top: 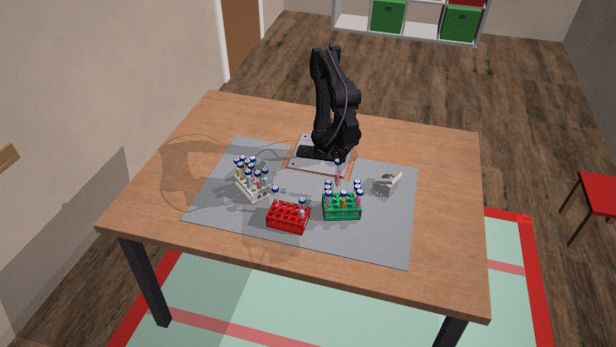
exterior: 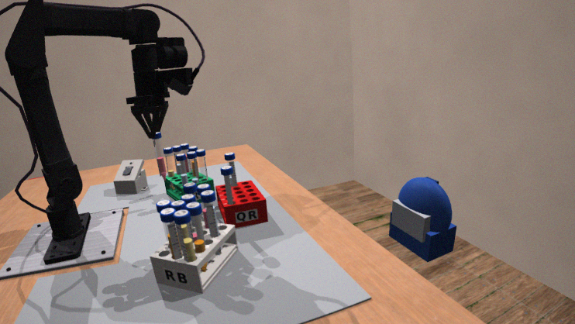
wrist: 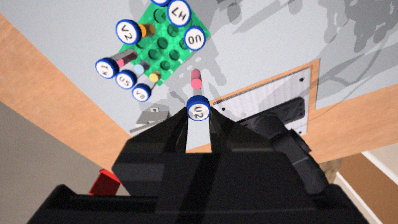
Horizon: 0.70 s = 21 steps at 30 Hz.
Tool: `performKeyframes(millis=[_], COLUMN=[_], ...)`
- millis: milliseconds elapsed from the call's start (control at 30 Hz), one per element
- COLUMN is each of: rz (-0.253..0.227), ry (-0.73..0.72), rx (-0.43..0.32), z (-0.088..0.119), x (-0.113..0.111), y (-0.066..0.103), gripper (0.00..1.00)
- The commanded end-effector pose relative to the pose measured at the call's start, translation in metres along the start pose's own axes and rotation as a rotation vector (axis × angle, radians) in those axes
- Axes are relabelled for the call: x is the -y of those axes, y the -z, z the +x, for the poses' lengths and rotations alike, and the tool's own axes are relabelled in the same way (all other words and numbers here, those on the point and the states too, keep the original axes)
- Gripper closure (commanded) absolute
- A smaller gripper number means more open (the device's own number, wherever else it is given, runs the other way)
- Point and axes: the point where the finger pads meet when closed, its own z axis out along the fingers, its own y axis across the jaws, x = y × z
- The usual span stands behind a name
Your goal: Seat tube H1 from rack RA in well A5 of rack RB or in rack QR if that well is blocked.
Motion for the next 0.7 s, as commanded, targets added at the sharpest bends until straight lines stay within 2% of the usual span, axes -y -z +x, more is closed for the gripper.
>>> performKeyframes(millis=[0,33,133,167,200,233,333,567,600,667], rz=[-0.011,-0.035,-0.029,-0.04,-0.017,-0.014,-0.021,-0.025,-0.034,-0.019], ry=[-0.03,-0.031,-0.031,-0.031,-0.031,-0.032,-0.051,-0.039,-0.037,-0.036], rx=[0.012,0.034,0.028,0.035,0.02,0.018,0.023,0.026,0.033,0.023], z=[0.008,0.006,0.014,0.011,0.009,0.007,-0.002,-0.009,-0.008,-0.012], x=[0.001,-0.006,-0.009,-0.012,-0.016,-0.017,-0.02,-0.026,-0.025,-0.028], y=[0.005,0.013,0.011,0.014,0.007,0.006,0.006,0.006,0.011,0.006], gripper=[1.0,1.0,1.0,1.0,1.0,1.0,1.0,1.0,1.0,1.0])
